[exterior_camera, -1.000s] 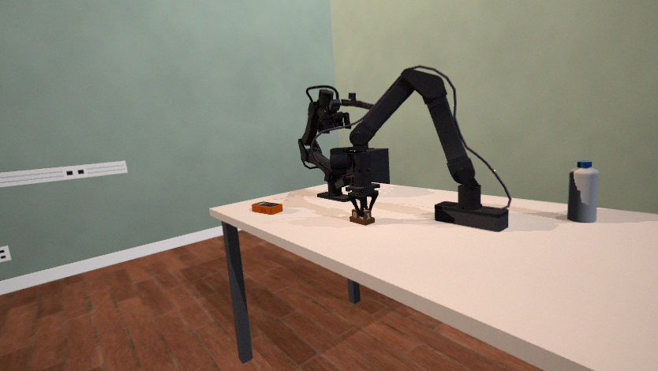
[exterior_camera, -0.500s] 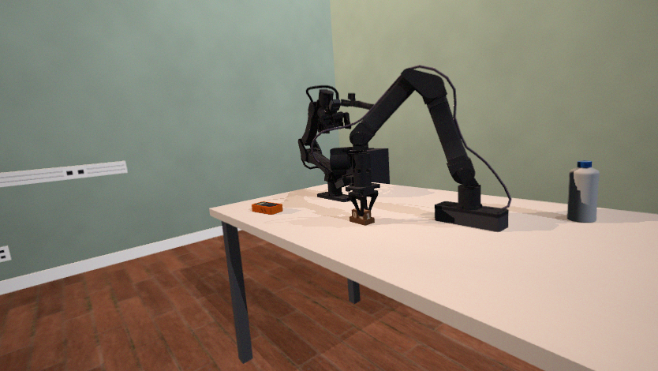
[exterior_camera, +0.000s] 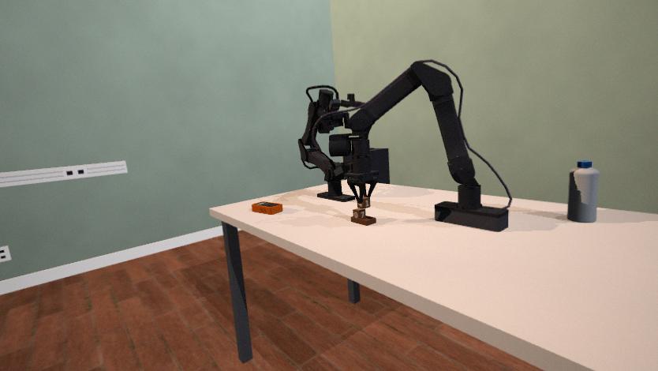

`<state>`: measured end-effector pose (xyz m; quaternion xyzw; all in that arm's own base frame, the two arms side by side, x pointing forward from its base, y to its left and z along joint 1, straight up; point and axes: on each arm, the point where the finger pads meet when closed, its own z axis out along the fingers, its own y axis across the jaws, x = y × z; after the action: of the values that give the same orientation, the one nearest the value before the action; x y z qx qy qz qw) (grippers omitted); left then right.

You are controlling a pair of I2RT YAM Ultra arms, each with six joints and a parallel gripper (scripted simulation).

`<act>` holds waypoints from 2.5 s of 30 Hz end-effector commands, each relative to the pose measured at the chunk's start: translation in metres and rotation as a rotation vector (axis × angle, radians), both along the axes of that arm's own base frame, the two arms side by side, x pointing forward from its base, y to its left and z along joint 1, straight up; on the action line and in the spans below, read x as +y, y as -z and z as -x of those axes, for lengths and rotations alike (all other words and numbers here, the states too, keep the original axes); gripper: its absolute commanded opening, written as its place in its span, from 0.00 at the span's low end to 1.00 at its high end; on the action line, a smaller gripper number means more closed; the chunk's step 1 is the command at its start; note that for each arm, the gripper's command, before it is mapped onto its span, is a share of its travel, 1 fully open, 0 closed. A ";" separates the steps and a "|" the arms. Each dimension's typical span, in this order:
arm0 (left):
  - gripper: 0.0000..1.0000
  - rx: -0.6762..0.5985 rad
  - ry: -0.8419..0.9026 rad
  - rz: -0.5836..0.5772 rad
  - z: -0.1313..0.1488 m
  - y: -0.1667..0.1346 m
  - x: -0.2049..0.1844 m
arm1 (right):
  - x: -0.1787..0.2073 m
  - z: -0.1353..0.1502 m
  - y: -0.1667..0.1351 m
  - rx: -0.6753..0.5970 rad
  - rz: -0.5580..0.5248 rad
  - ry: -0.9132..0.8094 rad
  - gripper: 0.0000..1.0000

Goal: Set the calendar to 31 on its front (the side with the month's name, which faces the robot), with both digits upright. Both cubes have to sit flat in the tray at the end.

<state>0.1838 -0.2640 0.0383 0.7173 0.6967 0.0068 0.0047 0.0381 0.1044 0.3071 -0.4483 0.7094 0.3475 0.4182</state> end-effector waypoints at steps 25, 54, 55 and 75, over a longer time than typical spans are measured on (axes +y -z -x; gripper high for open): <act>0.26 -0.047 0.025 0.040 -0.021 0.015 0.085 | 0.148 -0.050 0.092 -0.024 -0.055 -0.036 1.00; 0.26 -0.009 -0.005 0.015 -0.006 0.039 0.124 | 0.146 -0.052 0.105 -0.008 -0.029 -0.022 1.00; 0.26 -0.009 -0.005 0.015 -0.006 0.039 0.124 | 0.146 -0.052 0.105 -0.008 -0.029 -0.022 1.00; 0.26 0.008 -0.006 0.003 0.000 0.053 0.128 | 0.146 -0.052 0.105 -0.008 -0.029 -0.022 1.00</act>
<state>0.1848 -0.1372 -0.0077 0.7158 0.6982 0.0100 0.0063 0.0879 0.2484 0.1944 -0.4553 0.7032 0.3563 0.4139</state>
